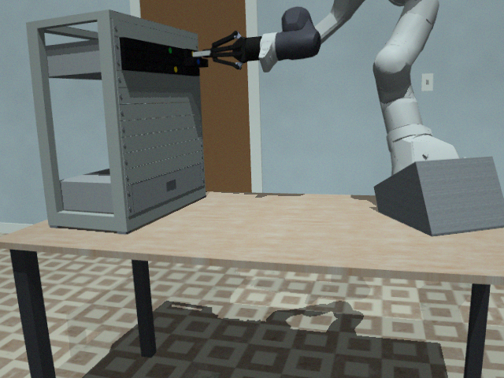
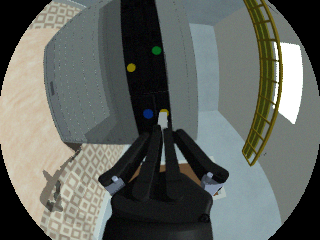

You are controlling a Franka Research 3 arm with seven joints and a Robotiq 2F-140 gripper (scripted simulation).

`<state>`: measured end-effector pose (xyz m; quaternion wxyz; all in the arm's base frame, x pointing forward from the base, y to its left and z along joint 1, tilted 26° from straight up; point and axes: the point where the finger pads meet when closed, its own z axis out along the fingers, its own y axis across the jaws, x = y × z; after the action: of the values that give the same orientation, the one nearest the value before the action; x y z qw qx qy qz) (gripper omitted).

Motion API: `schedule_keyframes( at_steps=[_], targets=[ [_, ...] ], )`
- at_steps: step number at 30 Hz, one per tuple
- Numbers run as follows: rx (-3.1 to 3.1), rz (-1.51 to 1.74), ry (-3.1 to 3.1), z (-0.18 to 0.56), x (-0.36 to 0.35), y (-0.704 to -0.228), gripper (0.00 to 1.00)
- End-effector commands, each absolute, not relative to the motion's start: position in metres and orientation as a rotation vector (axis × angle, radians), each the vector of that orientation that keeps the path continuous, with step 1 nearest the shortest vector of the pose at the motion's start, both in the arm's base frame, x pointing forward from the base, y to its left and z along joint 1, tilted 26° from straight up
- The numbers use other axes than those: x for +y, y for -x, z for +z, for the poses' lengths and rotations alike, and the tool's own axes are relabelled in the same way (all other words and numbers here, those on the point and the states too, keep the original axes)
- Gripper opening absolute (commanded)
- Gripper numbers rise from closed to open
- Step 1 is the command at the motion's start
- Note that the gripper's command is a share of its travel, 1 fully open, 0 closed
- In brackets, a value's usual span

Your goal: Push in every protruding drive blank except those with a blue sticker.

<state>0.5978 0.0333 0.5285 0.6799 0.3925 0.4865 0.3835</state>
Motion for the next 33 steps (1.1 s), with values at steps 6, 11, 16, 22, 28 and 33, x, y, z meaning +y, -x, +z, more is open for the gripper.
schedule_keyframes(
  at_steps=[6, 11, 16, 22, 28, 33],
  targets=[
    [1.075, 0.862, -0.869, 0.5409, 0.0307, -0.6001, 0.0],
    [1.075, 0.862, -0.869, 0.5409, 0.0307, -0.6001, 0.0],
    [1.075, 0.862, -0.869, 0.5409, 0.0307, -0.6001, 0.0],
    [1.075, 0.862, -0.869, 0.5409, 0.0307, -0.6001, 0.0],
    [1.075, 0.862, -0.87, 0.5422, 0.0305, -0.601, 0.0],
    [1.075, 0.862, -0.869, 0.5441, 0.0301, -0.6023, 0.0]
  ],
)
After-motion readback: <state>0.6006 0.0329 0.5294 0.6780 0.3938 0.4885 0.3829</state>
